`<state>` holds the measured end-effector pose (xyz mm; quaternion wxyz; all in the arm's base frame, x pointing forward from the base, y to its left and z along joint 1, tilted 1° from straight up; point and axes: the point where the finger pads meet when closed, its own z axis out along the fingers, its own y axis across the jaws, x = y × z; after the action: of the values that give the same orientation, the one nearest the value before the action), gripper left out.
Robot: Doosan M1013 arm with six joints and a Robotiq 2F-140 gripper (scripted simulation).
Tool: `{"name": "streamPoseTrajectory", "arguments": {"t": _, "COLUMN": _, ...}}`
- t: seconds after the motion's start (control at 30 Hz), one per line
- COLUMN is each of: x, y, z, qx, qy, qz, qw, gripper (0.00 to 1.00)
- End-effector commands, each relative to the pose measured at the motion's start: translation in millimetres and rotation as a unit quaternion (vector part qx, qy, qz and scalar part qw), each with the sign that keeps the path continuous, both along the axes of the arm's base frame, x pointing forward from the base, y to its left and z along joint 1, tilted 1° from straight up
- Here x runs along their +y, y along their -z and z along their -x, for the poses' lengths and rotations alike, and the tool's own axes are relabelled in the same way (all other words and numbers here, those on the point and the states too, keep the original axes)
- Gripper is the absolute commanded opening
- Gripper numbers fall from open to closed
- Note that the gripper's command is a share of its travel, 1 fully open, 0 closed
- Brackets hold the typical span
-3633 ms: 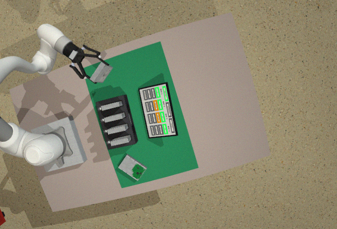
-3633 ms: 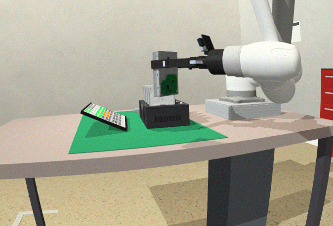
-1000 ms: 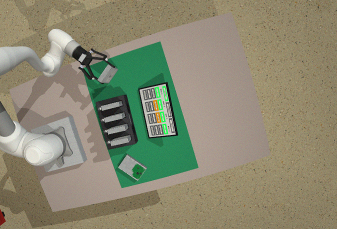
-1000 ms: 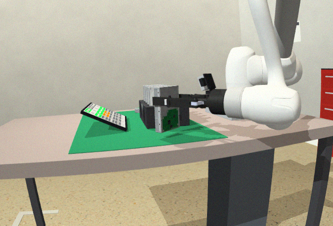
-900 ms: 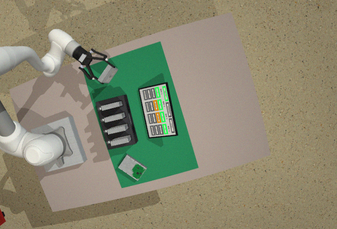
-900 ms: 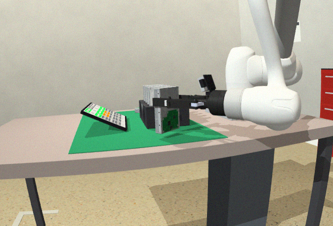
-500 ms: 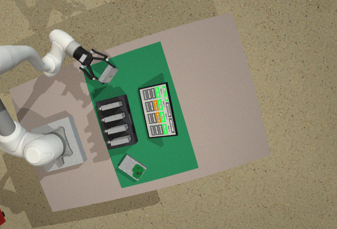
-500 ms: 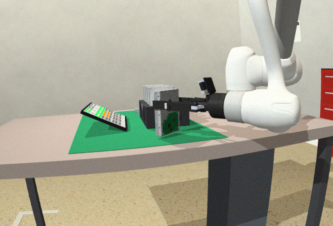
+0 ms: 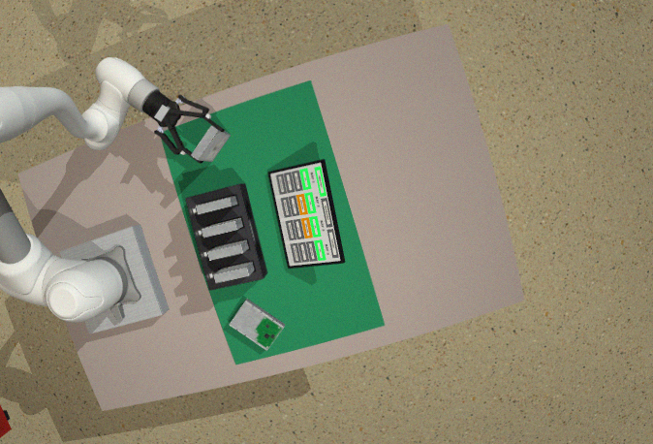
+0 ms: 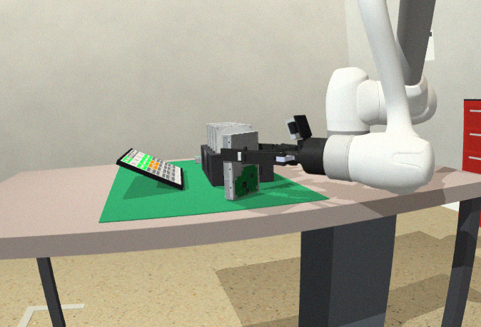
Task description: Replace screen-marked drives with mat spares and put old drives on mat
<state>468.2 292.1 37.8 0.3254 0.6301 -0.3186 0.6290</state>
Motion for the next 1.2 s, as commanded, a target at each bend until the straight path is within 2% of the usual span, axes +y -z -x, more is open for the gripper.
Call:
{"name": "streamPoseTrajectory", "arguments": {"t": 0.0, "x": 0.1, "y": 0.4, "z": -0.1, "qx": 0.0, "qy": 0.0, "qz": 0.0, "qw": 1.0, "gripper": 0.1}}
{"name": "streamPoseTrajectory", "arguments": {"t": 1.03, "x": 0.1, "y": 1.9, "z": -0.1, "qx": 0.0, "qy": 0.0, "qz": 0.0, "qw": 1.0, "gripper": 0.1}}
{"name": "streamPoseTrajectory", "arguments": {"t": 1.07, "x": 0.1, "y": 1.9, "z": -0.1, "qx": 0.0, "qy": 0.0, "qz": 0.0, "qw": 1.0, "gripper": 0.89}}
{"name": "streamPoseTrajectory", "arguments": {"t": 1.17, "x": 0.1, "y": 1.9, "z": -0.1, "qx": 0.0, "qy": 0.0, "qz": 0.0, "qw": 1.0, "gripper": 0.89}}
